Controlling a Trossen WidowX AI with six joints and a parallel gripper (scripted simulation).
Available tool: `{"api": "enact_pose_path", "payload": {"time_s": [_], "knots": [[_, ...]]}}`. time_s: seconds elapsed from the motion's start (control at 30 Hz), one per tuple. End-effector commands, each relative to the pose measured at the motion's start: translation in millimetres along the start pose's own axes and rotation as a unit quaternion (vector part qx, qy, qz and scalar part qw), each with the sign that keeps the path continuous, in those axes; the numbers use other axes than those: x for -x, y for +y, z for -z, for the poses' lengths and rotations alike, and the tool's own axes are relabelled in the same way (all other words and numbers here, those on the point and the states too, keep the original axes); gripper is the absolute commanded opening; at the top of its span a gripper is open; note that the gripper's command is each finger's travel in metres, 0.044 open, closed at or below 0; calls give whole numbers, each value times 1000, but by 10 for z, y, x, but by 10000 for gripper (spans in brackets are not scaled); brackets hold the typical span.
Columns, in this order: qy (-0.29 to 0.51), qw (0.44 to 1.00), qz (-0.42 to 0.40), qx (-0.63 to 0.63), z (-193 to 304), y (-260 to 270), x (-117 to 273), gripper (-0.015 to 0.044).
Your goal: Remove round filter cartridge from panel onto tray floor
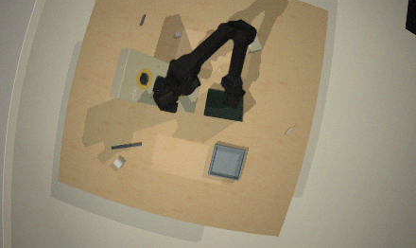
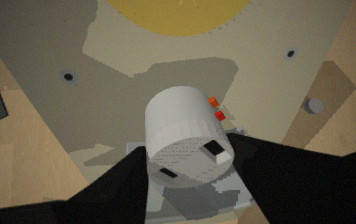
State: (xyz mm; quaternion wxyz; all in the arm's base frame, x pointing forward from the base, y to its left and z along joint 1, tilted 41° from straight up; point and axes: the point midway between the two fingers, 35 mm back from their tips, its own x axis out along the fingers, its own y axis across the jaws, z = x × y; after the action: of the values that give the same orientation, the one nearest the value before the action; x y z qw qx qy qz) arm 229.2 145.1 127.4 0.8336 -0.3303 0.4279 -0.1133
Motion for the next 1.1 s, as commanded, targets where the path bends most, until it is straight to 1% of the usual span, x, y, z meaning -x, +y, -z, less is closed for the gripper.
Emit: {"api": "enact_pose_path", "payload": {"time_s": [0.0,0.13,0.63,0.73,1.07], "knots": [[-5,1000,1,-3,-145,-12,67,0],[-8,1000,-2,-3,-172,-2,155,0],[-30,999,-28,0,-172,-5,971,0],[-28,999,-26,0,-182,57,966,0],[-15,1000,-14,-2,-217,493,909,0]]}}
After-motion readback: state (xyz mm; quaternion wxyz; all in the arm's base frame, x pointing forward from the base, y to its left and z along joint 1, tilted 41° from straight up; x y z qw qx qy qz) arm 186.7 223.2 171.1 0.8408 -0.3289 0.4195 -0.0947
